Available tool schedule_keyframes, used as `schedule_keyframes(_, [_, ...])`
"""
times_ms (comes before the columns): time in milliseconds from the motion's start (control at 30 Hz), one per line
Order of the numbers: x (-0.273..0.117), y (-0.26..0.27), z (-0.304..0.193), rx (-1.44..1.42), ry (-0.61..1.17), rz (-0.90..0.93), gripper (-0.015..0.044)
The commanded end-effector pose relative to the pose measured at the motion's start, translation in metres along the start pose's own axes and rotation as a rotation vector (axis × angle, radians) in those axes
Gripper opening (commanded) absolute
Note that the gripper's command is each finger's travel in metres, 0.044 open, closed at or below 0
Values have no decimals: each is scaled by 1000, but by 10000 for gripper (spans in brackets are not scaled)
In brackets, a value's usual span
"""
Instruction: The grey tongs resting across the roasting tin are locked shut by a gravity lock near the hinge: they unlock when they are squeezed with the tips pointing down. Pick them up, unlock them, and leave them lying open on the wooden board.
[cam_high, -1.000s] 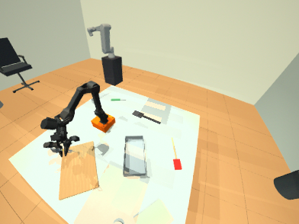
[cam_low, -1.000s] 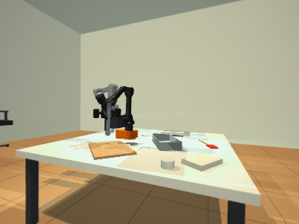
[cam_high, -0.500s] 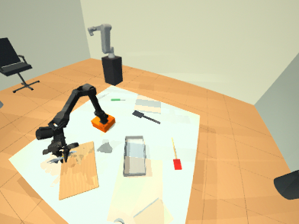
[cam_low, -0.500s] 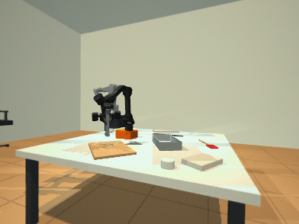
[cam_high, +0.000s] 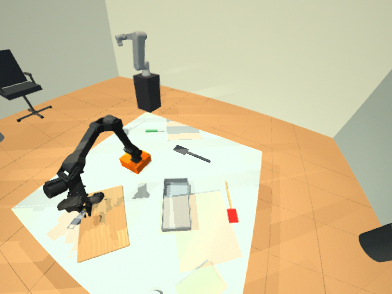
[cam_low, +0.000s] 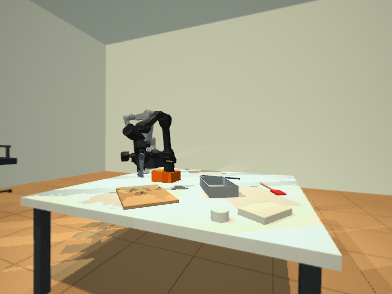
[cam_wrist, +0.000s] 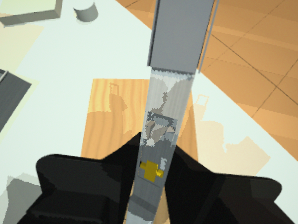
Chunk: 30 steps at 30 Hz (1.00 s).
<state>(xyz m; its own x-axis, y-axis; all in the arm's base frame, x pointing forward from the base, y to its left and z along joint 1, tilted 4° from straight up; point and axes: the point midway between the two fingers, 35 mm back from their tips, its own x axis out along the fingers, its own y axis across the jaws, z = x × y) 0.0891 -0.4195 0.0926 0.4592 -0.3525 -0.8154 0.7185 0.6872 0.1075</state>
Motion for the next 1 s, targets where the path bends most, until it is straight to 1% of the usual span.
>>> schedule_keyframes(0, [5, 1, -2, -11, 87, -7, -150])
schedule_keyframes(367, [14, 7, -12, -50, 317, -19, -150])
schedule_keyframes(767, [13, 16, -22, -126, 571, -28, -150])
schedule_keyframes(967, [13, 17, -23, -132, 585, -28, -150])
